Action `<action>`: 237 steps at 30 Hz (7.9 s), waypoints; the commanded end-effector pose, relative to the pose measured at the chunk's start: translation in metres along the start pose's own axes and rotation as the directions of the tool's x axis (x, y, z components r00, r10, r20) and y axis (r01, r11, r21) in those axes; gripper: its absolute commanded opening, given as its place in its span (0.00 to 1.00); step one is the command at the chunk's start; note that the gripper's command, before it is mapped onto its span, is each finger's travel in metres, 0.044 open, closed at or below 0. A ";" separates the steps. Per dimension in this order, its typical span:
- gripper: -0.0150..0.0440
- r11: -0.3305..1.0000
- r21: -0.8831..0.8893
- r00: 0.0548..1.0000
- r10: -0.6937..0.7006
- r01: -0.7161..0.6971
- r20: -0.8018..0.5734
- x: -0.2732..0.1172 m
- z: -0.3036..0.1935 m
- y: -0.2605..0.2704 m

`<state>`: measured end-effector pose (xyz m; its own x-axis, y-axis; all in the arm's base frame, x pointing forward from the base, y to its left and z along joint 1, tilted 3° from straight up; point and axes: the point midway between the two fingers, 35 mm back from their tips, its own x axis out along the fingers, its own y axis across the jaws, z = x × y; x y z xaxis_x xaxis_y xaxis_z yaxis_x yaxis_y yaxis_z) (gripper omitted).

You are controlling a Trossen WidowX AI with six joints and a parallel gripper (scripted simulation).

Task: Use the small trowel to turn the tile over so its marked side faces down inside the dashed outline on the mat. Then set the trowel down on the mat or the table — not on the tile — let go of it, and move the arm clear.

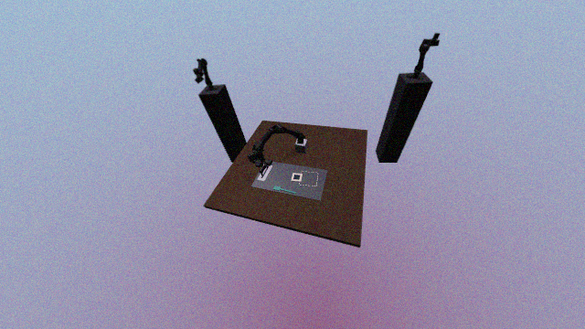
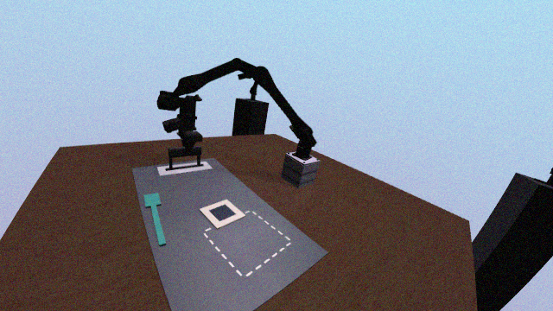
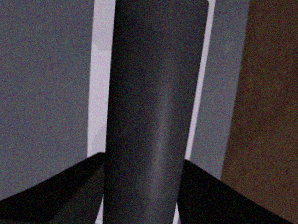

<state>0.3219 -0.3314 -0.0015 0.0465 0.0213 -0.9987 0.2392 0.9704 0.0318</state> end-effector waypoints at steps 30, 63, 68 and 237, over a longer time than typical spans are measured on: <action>0.47 0.762 0.648 1.000 -0.006 0.006 -0.002 0.000 -0.001 -0.001; 0.71 0.363 0.932 1.000 -0.006 0.004 -0.002 0.000 -0.001 -0.002; 0.71 0.363 0.932 1.000 -0.006 0.004 -0.002 0.000 -0.001 -0.002; 0.47 -0.385 -0.923 1.000 -0.006 -0.005 -0.003 0.000 0.002 -0.007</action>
<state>0.3219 -0.3389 -0.0016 0.0426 0.0162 -0.9990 -0.9879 -0.1487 -0.0446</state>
